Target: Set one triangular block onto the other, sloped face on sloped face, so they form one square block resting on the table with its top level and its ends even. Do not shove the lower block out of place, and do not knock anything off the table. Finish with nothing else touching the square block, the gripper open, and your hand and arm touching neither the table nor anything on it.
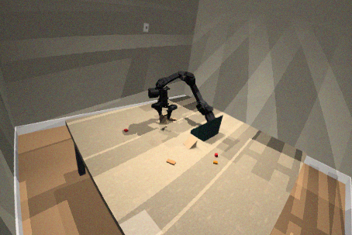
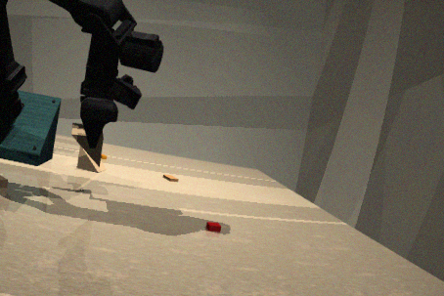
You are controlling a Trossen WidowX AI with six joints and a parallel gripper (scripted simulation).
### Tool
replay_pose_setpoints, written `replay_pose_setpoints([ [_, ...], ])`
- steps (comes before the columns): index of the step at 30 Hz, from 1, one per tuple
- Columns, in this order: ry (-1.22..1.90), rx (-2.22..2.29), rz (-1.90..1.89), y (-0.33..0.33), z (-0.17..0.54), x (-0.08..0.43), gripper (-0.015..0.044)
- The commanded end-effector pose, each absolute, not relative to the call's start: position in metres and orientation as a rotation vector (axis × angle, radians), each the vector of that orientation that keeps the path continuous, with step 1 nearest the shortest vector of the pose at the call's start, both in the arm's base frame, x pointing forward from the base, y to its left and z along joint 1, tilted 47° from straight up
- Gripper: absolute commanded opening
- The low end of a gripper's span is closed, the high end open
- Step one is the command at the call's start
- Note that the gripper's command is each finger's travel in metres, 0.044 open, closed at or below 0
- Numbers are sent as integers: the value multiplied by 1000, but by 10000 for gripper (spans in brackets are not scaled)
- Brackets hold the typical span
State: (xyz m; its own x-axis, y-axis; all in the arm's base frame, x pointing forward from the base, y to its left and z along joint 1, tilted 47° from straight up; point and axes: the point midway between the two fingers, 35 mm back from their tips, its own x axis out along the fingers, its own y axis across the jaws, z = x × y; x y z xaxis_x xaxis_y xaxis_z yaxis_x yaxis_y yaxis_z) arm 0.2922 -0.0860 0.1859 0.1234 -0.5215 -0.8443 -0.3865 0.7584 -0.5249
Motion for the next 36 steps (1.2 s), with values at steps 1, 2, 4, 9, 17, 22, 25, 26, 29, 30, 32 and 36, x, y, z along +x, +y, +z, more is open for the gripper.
replay_pose_setpoints([
  [1,1464,-731,-260,-84,186,293,0],
  [2,1455,-720,-291,-84,187,293,0],
  [4,1435,-700,-352,-83,188,294,0],
  [9,1370,-648,-499,-79,190,295,0],
  [17,1294,-600,-622,-76,194,297,0],
  [22,1294,-600,-621,-75,193,297,0],
  [25,1296,-595,-614,-66,188,301,0],
  [26,1296,-593,-611,-62,185,303,0],
  [29,1298,-587,-603,-50,178,308,0],
  [30,1299,-586,-600,-47,175,309,0],
  [32,1300,-581,-595,-38,170,312,0],
  [36,1300,-571,-584,-22,161,316,0],
])
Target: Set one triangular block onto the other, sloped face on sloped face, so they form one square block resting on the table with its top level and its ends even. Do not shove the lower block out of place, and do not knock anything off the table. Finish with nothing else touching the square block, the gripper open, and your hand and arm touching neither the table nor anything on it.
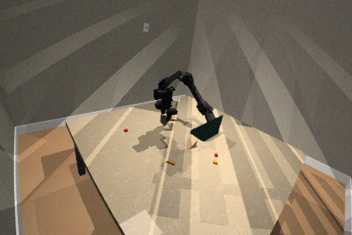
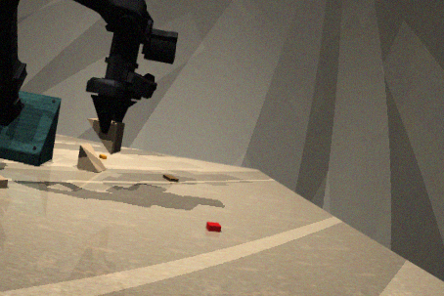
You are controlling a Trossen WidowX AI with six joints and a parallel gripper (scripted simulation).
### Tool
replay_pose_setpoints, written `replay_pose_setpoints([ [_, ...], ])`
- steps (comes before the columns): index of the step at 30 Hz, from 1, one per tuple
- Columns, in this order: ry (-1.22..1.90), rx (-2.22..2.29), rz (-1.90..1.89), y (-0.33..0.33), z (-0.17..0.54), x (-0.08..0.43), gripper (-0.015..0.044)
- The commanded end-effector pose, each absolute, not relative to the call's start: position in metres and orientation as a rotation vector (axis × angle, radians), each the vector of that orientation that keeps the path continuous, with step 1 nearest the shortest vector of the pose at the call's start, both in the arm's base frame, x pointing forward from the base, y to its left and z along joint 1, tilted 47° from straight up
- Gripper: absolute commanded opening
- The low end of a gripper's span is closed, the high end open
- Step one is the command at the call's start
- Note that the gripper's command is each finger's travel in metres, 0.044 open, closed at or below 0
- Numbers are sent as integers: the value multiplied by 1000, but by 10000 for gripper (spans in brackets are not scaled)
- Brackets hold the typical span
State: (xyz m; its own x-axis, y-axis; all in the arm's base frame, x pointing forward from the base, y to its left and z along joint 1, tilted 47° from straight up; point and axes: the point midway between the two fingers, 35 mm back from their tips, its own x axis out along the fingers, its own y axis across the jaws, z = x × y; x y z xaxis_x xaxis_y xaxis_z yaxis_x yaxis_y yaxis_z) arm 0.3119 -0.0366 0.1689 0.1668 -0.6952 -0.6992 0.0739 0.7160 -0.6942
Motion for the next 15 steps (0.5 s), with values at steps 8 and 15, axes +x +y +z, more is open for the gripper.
replay_pose_setpoints([
  [8,1304,-558,-570,11,141,320,0],
  [15,1309,-555,-567,40,123,320,0],
])
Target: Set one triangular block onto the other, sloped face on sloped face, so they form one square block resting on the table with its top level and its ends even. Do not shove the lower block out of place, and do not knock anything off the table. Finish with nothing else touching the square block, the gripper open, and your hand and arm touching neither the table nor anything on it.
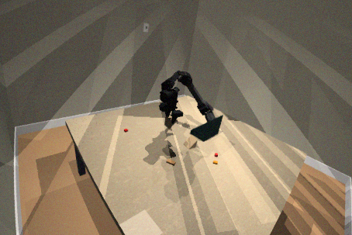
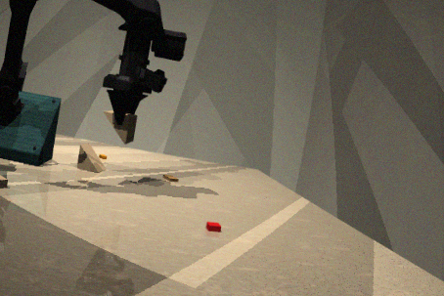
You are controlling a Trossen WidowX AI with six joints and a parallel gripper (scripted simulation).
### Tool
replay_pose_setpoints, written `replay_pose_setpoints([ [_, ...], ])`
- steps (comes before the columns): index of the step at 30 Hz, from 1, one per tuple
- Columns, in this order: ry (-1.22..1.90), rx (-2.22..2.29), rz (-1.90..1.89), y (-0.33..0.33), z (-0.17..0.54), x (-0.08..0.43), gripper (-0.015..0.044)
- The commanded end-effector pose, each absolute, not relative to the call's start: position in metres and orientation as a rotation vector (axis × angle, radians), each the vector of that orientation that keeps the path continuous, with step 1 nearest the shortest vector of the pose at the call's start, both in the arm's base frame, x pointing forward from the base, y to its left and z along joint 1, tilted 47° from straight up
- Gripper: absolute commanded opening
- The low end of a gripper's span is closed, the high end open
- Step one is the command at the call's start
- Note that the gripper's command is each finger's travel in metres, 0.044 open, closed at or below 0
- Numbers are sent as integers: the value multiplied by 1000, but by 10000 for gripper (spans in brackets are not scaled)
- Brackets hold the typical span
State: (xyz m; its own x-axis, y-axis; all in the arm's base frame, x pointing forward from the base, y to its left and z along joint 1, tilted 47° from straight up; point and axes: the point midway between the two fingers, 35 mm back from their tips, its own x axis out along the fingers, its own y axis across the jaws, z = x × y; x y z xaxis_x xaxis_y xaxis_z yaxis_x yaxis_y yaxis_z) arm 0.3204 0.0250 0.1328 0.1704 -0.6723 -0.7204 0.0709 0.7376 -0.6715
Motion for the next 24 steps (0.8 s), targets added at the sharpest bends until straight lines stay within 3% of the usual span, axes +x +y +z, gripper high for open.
replay_pose_setpoints([
  [1,1309,-555,-568,44,121,320,0],
  [24,1299,-592,-614,127,60,295,0],
])
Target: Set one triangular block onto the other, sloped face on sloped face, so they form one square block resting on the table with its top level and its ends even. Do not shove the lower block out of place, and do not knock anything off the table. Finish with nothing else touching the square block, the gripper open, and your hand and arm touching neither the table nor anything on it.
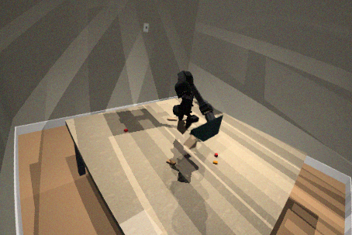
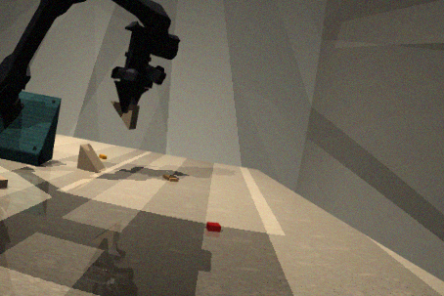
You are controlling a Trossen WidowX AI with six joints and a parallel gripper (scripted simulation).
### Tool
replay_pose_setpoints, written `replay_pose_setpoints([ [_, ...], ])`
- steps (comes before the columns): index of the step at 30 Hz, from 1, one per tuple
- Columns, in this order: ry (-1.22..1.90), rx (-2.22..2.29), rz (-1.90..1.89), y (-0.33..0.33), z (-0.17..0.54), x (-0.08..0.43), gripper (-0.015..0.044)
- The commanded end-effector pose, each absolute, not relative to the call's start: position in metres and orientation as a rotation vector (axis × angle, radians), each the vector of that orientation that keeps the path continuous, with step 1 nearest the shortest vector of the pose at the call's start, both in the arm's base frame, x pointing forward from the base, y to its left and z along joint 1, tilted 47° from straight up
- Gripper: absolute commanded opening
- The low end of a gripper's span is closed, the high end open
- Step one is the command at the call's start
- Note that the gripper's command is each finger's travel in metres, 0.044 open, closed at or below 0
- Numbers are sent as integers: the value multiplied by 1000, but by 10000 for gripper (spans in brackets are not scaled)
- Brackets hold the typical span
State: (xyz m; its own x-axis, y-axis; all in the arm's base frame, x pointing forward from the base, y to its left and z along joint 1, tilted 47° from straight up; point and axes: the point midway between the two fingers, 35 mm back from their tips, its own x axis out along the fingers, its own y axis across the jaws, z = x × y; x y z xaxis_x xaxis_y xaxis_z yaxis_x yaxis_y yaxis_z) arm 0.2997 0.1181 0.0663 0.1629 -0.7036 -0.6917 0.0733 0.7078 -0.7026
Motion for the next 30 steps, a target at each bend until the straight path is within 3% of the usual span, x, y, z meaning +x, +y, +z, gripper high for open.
replay_pose_setpoints([
  [1,1299,-592,-614,127,60,295,0],
  [30,1298,-594,-615,66,-4,272,0],
])
